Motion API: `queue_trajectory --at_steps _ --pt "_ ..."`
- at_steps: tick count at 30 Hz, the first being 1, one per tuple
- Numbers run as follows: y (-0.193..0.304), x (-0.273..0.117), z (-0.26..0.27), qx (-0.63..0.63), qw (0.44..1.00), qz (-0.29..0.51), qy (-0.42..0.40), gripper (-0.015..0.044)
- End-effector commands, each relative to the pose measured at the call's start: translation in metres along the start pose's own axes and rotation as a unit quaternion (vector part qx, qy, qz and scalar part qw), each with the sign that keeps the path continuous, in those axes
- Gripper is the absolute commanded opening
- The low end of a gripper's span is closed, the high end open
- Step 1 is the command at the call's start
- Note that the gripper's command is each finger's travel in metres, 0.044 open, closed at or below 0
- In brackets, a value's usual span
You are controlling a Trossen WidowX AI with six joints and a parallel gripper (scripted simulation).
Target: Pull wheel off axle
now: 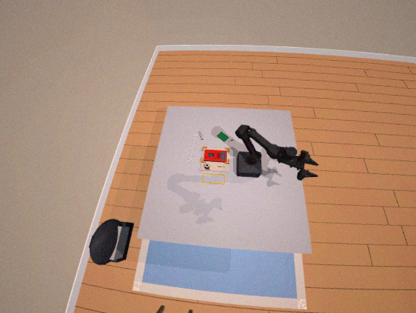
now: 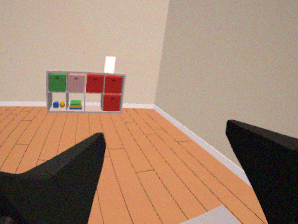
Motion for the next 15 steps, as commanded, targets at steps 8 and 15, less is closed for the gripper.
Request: queue_trajectory --at_steps 8,15 --pt "0.040 0.000 -0.043 0.023 0.995 0.080 0.058 0.0300" --pt "0.083 -0.015 -0.090 0.053 0.977 0.161 0.126 0.0300"
Point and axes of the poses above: the point midway between the two fingers, 35 mm back from their tips, its own x axis out along the fingers, its own z axis across the jaws, y = z × x, the point moved 1 cm from there along -x, back along the fingers, and after that the axes turned 10 degrees about -x, right-handed, at the moved point
